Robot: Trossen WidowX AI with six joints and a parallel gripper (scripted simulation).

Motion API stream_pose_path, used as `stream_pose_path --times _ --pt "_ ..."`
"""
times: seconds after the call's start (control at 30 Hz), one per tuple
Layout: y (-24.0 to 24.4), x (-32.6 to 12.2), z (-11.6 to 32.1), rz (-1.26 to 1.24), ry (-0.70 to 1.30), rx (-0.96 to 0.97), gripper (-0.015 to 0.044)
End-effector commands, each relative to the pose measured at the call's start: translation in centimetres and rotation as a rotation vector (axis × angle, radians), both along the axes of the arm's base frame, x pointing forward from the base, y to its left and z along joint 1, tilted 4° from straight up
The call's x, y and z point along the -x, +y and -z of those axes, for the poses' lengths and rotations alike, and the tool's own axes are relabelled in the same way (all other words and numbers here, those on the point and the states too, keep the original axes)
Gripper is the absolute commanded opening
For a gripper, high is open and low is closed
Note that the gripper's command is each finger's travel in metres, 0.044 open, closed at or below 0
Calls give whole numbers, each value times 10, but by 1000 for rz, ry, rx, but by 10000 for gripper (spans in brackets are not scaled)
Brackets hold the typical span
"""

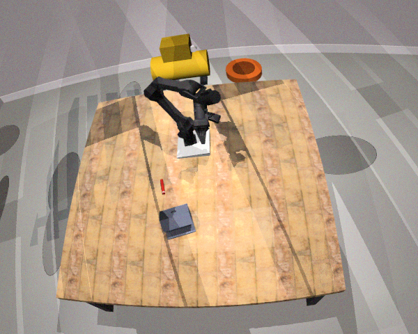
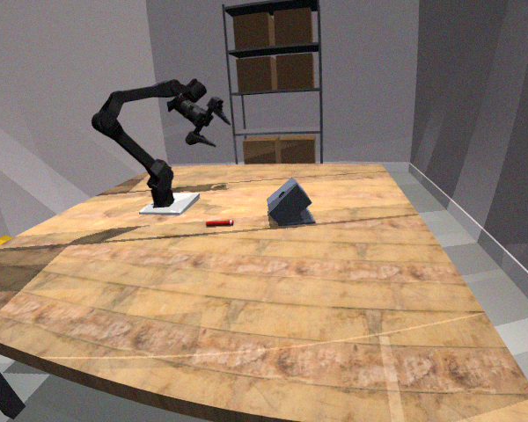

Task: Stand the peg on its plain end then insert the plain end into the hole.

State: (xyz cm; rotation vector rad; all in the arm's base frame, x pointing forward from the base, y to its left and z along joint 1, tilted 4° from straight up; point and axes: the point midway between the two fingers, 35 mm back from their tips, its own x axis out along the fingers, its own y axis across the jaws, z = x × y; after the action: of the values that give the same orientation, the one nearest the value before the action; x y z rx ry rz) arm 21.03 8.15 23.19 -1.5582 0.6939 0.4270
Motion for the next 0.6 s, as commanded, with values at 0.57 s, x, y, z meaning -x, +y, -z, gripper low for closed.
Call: stream_pose_path --times 0.57 --pt "-72 -51 39 499 239 -145 440"
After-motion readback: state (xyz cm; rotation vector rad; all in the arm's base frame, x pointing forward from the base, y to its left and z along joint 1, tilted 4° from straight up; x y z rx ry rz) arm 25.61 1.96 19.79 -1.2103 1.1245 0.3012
